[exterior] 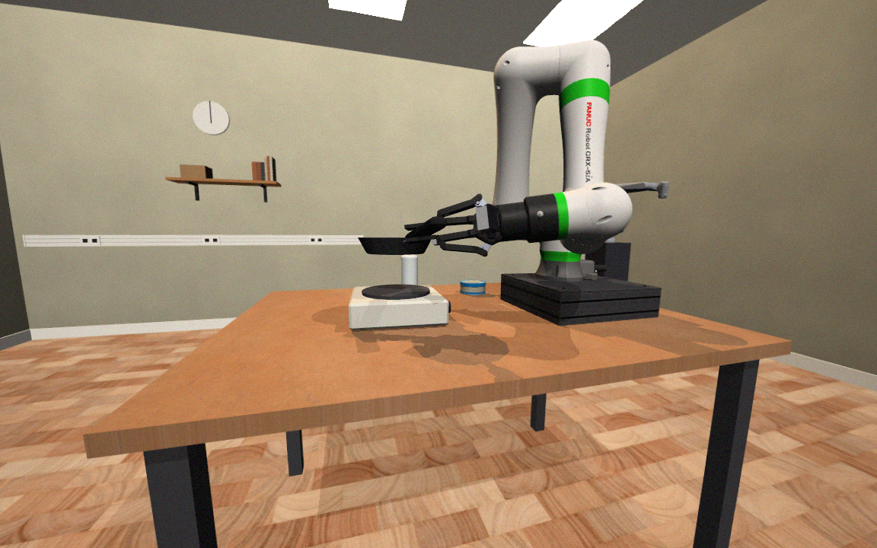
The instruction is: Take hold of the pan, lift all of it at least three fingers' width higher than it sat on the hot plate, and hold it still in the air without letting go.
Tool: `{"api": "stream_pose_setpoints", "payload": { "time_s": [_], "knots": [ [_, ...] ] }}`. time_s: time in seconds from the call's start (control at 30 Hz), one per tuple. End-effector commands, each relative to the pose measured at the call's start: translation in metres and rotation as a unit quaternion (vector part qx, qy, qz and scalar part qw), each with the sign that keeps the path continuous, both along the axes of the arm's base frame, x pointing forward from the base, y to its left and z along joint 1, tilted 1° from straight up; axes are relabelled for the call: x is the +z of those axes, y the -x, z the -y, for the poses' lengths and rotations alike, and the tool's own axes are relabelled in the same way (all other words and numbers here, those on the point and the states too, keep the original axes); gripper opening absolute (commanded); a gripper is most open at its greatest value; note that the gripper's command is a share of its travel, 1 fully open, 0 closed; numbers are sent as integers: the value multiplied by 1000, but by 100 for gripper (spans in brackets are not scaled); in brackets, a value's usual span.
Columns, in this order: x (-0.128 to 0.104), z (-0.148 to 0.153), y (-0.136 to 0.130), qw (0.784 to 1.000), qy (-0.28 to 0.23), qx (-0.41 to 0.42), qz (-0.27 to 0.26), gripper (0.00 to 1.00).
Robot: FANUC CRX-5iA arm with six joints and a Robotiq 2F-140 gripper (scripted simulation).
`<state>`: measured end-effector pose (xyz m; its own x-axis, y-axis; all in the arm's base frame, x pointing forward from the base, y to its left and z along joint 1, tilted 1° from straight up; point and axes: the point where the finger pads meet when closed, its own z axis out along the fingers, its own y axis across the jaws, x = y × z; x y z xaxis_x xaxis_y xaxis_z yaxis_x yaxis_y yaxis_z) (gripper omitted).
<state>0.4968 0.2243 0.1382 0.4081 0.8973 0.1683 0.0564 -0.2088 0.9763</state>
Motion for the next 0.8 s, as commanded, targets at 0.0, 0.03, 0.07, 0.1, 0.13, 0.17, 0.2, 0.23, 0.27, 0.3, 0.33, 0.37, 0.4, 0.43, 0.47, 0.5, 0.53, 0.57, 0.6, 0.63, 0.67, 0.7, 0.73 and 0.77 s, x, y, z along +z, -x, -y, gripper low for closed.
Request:
{"api": "stream_pose_setpoints", "payload": {
  "time_s": [0.0,0.03,0.07,0.1,0.13,0.17,0.2,0.23,0.27,0.3,0.33,0.37,0.4,0.43,0.47,0.5,0.53,0.57,0.6,0.63,0.67,0.7,0.73,0.77],
  "knots": [
    [6,0,0,1000,0,0,1,10],
    [8,0,0,1000,0,0,1,10],
    [9,0,0,1000,0,0,1,10],
    [11,0,0,1000,0,0,1,10],
    [13,0,0,1000,0,0,1,10],
    [14,0,0,1000,0,0,1,10],
    [15,0,0,1000,0,0,1,10],
    [17,0,0,1000,0,0,1,10],
    [18,0,0,1000,0,0,1,10],
    [18,0,0,1000,0,0,1,10],
    [18,0,0,1000,0,0,1,10],
    [20,0,0,1000,0,0,1,10],
    [21,0,0,1000,0,0,1,10],
    [22,0,0,1000,0,0,1,10],
    [23,0,0,1000,0,0,1,10],
    [24,0,-1,1000,0,0,1,10],
    [25,0,-1,1000,0,0,1,10],
    [27,0,-1,1000,0,0,1,10],
    [27,0,-1,1000,0,0,1,10],
    [28,0,-1,1000,0,0,1,10],
    [29,0,-1,1000,0,0,1,10],
    [30,0,-1,1000,0,0,1,10],
    [31,0,-1,1000,0,0,1,10],
    [32,0,-1,1000,0,0,1,10]
  ]
}}
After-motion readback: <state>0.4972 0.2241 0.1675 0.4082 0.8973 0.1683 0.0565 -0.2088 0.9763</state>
